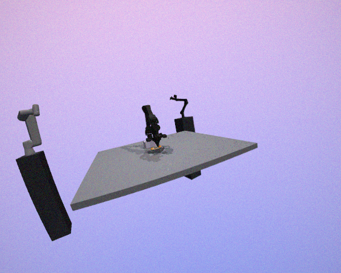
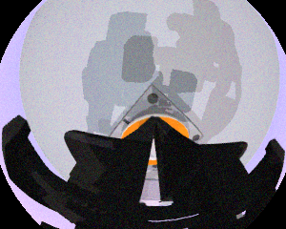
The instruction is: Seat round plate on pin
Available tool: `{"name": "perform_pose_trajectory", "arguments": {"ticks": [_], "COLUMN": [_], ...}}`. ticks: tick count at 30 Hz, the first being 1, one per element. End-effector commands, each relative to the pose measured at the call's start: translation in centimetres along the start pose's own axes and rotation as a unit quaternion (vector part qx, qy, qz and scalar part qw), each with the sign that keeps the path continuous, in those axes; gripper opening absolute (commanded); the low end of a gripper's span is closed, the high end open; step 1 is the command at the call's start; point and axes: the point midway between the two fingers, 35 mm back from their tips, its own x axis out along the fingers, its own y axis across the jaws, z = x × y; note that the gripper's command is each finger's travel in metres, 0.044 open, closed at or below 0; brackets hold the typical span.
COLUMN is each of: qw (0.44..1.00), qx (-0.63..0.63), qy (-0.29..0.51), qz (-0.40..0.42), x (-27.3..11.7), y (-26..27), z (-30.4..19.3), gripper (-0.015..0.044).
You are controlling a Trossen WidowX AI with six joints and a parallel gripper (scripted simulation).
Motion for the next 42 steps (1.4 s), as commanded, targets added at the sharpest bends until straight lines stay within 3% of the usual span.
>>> {"name": "perform_pose_trajectory", "arguments": {"ticks": [1,23,32,42], "qw": [1.0,1.0,1.0,1.0], "qx": [0.002,0.002,0.002,0.001], "qy": [0.001,0.002,0.002,-0.001], "qz": [0.003,0.004,0.004,0.001], "x": [0.1,0.1,-4.6,-4.0], "y": [0.6,2.6,2.4,2.3], "z": [-0.3,-1.4,-1.5,-1.3], "gripper": [0.0,0.0,0.0,0.0]}}
